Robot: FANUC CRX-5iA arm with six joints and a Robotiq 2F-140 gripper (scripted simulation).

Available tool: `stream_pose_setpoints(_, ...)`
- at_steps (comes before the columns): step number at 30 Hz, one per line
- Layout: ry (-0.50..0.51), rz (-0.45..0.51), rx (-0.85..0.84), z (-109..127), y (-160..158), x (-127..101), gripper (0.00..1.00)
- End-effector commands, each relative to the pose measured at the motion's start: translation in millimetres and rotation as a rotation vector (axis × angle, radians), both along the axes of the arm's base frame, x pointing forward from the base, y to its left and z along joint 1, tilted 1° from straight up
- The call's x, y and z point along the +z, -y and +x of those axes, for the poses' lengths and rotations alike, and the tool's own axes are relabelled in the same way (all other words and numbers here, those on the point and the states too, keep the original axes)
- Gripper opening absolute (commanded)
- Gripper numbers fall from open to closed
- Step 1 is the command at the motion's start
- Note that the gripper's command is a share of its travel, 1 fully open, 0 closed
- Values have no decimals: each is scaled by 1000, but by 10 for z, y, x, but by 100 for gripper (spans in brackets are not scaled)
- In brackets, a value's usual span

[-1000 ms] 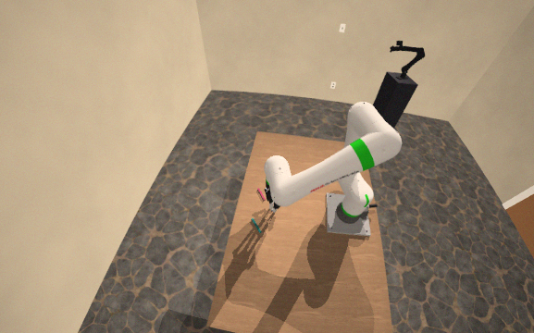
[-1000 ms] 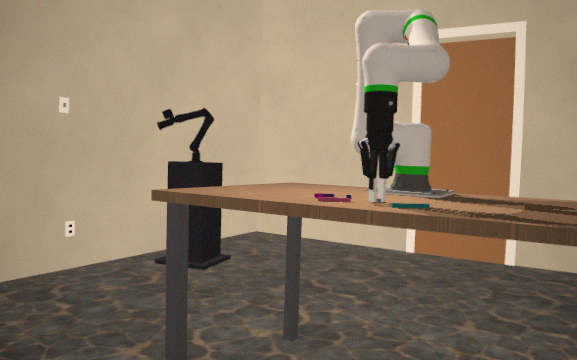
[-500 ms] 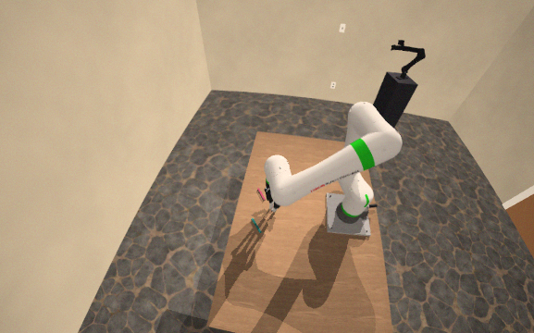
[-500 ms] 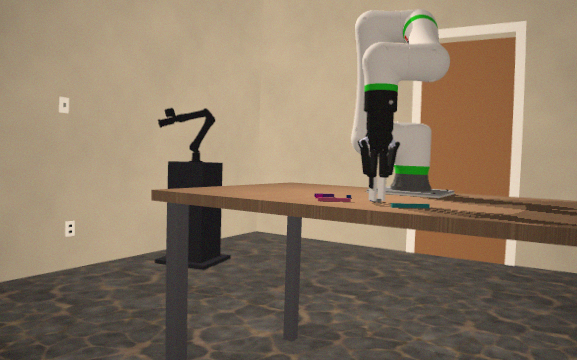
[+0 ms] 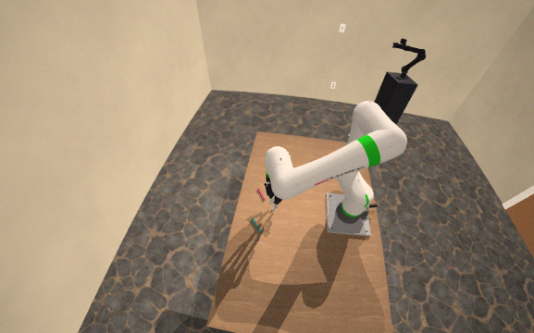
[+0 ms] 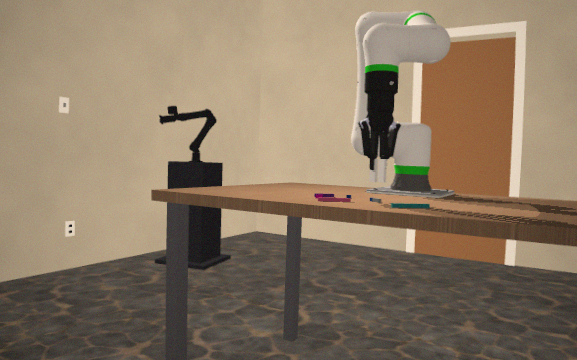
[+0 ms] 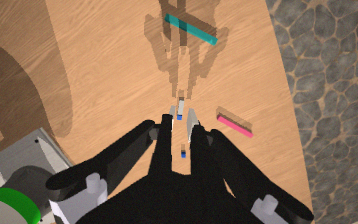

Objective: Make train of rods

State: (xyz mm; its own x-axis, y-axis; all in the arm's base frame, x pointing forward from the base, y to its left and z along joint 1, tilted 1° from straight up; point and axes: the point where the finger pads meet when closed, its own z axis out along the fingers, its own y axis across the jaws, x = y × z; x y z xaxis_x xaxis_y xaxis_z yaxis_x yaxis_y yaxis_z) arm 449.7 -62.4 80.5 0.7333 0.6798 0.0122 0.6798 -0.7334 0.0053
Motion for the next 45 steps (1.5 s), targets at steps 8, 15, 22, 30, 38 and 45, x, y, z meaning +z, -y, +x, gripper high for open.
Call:
stream_pose_setpoints(8, 0, 0, 0, -3, 0, 334, 15)
stream_pose_setpoints(15, 0, 0, 0, -4, 0, 352, 100)
stream_pose_setpoints(22, 0, 0, 0, -4, 0, 352, 100)
stream_pose_setpoints(30, 0, 0, 0, -4, 0, 352, 100)
stream_pose_setpoints(38, 0, 0, 45, -13, 64, 343, 100)
stream_pose_setpoints(45, 1, -3, 266, -71, 370, 303, 100)
